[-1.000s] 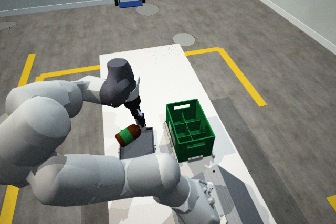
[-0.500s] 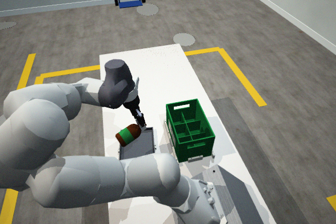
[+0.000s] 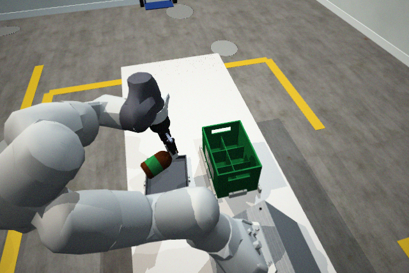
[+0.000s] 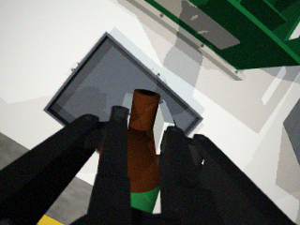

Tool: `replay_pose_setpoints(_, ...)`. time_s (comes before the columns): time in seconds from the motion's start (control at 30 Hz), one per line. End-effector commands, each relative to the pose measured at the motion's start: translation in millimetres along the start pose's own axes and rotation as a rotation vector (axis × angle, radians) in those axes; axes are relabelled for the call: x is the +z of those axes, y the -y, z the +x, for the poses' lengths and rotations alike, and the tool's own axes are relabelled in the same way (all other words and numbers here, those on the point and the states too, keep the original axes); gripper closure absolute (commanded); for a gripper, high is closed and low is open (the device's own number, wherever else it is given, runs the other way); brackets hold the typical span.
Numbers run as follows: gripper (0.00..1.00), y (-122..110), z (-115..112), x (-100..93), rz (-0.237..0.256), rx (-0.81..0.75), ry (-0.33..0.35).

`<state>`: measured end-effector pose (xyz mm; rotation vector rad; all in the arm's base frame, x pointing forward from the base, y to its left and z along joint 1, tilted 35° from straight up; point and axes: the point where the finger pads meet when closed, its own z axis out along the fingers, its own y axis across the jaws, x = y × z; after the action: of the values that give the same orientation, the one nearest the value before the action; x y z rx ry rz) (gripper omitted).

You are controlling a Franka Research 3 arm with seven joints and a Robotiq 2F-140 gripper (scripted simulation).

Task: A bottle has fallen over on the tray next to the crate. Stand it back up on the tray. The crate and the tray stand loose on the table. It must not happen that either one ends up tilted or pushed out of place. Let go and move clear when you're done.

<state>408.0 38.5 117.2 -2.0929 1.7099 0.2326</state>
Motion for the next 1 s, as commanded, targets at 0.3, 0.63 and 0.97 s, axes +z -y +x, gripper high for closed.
replay_pose_setpoints(0.3, 1.0, 1.1, 2.2, -1.7, 0.003, 0.003, -0.007)
replay_pose_setpoints(0.63, 1.0, 1.1, 2.1, -1.7, 0.003, 0.003, -0.008)
replay_pose_setpoints(0.97, 1.0, 0.7, 1.6, -1.4, 0.001, 0.004, -0.028)
